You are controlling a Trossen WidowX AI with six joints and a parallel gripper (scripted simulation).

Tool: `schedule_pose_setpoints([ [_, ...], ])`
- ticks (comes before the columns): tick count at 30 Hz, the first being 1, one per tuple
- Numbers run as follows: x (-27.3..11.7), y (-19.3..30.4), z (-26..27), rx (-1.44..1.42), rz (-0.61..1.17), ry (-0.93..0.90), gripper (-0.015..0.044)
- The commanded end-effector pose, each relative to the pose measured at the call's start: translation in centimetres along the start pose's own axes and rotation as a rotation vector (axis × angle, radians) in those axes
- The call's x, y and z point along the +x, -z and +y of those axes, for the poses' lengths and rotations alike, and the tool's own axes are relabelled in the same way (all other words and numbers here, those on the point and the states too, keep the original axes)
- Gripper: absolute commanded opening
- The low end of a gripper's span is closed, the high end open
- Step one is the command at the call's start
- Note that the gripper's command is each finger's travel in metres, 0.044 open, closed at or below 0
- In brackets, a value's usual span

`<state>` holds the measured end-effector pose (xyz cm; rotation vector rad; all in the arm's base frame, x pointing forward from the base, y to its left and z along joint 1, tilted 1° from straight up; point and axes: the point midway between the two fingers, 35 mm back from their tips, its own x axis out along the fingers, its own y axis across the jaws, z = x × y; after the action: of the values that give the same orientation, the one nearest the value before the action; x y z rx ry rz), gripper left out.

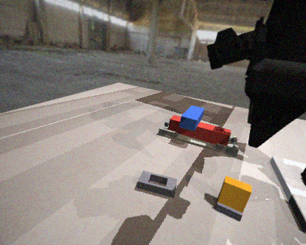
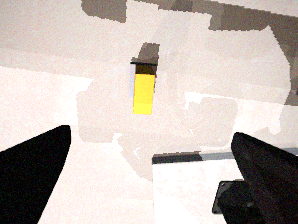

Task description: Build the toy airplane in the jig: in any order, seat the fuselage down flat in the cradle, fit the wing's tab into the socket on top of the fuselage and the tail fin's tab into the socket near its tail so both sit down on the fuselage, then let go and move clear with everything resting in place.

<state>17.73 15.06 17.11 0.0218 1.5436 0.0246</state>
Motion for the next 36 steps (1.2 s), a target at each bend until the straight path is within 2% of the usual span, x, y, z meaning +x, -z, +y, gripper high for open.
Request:
schedule_pose_setpoints([
  [1,0.1,0.8,0.2,0.01,0.002,-0.001,0.044],
  [3,0.9,0.7,0.3,0.01,0.002,-0.001,0.044],
  [8,5.7,0.8,0.3,0.01,0.002,-0.001,0.044],
  [36,9.6,0.7,0.3,0.009,0.002,-0.001,0.044],
])
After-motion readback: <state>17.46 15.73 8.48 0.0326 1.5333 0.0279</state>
